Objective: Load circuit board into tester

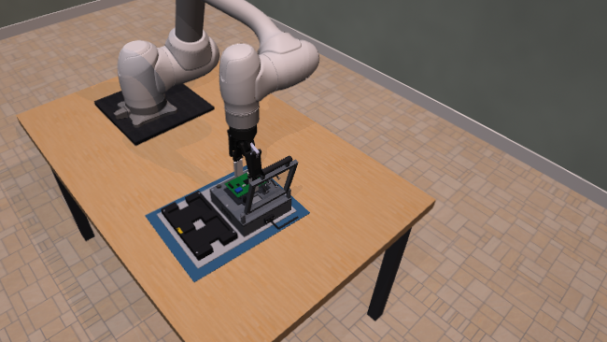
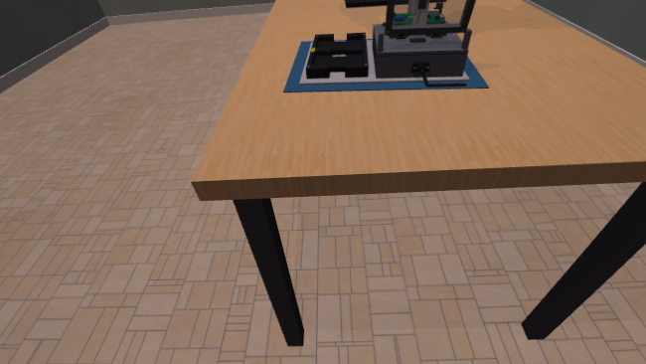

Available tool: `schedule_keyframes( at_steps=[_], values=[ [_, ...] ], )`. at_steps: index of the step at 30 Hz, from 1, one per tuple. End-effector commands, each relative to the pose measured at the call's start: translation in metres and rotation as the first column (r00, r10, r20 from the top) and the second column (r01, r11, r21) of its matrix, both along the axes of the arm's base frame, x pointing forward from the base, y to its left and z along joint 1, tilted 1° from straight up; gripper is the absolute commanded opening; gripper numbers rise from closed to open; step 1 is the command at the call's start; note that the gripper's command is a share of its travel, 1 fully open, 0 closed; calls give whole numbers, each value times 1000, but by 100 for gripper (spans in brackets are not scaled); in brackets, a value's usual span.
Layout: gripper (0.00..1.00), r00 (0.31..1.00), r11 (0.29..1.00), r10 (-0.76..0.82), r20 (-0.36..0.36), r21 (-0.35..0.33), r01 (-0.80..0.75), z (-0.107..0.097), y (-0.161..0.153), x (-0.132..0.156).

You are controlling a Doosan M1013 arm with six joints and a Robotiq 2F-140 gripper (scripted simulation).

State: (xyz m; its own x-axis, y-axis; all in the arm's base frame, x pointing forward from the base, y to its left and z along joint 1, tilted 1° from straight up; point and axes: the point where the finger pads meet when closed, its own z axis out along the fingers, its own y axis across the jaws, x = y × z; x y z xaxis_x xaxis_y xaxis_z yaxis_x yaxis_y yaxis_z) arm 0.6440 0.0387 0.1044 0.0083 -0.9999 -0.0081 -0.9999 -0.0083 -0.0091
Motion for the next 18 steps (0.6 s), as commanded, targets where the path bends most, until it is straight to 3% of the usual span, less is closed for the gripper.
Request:
schedule_keyframes(
  at_steps=[1, 18],
  values=[
    [46, 1000, 1000, 0, 0, 0, 0, -3, 0, 0],
    [46, 1000, 1000, 0, 0, 0, 0, -6, 0, 0]
  ],
)
